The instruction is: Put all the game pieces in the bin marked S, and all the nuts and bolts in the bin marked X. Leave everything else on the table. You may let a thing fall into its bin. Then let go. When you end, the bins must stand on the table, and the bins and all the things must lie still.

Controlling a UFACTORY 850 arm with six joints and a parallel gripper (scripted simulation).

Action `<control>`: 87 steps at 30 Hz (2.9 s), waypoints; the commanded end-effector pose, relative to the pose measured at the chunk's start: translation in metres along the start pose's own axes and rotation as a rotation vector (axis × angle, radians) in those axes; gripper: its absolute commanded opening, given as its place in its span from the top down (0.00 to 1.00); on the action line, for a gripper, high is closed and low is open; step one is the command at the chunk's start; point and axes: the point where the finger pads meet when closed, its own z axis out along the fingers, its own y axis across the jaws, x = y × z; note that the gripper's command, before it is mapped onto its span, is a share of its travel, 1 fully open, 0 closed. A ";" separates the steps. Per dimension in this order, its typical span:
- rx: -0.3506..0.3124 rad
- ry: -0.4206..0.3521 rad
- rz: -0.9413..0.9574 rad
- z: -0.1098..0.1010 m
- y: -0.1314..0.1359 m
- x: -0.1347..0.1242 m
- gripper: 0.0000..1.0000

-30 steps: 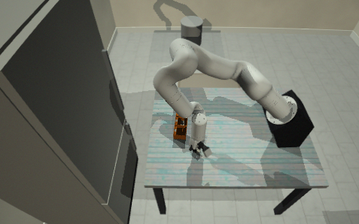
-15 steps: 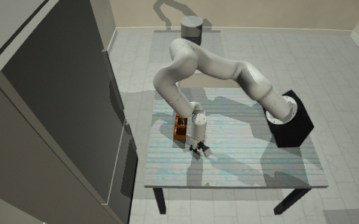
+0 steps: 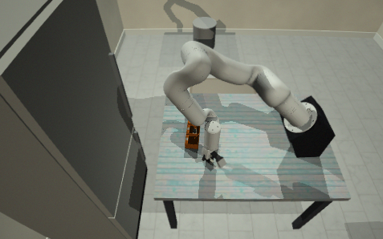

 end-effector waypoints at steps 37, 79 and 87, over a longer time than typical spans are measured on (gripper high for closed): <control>-0.001 0.000 0.000 -0.060 0.000 0.000 1.00; 0.007 -0.010 0.225 -0.067 -0.056 -0.177 1.00; 0.019 -0.035 0.450 -0.067 -0.067 -0.212 1.00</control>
